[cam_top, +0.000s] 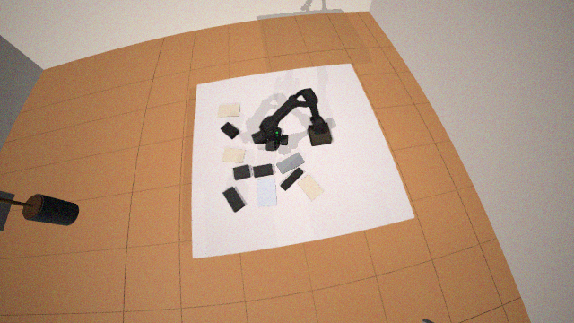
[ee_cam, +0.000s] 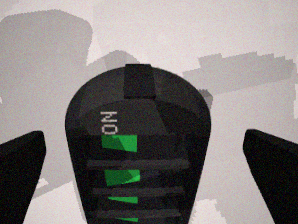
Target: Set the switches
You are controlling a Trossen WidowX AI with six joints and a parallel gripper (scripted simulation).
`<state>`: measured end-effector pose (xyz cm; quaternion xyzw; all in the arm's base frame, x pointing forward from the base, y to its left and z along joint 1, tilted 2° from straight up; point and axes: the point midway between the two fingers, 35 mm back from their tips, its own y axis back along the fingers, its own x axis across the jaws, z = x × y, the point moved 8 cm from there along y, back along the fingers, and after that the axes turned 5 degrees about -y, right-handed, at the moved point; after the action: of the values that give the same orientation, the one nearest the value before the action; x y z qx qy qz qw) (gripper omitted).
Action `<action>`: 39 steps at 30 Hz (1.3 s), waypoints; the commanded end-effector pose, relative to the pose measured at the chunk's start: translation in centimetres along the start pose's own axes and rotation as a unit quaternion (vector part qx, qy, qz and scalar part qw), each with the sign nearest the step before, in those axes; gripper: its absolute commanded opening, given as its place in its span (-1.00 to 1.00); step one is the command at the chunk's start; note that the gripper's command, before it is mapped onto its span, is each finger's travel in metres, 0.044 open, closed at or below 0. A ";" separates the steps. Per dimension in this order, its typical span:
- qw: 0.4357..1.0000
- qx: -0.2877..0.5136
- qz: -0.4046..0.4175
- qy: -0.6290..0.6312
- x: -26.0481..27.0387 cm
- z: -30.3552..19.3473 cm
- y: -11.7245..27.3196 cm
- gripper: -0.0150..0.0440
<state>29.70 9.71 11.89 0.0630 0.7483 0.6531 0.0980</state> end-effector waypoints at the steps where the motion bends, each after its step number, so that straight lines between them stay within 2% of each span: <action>1: 1.000 0.003 0.004 -0.001 0.2 0.0 -0.8 1.00; 8: 1.000 0.003 0.004 -0.001 0.2 0.1 -1.6 1.00; 11: 1.000 0.003 0.004 -0.001 0.2 0.1 -1.6 0.73; 16: 1.000 0.003 0.004 -0.001 0.2 0.1 -1.6 0.62; 39: 1.000 0.001 0.005 -0.001 0.2 -0.3 -1.1 0.65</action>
<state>29.48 9.46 10.57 0.0689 0.7494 0.6517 0.0946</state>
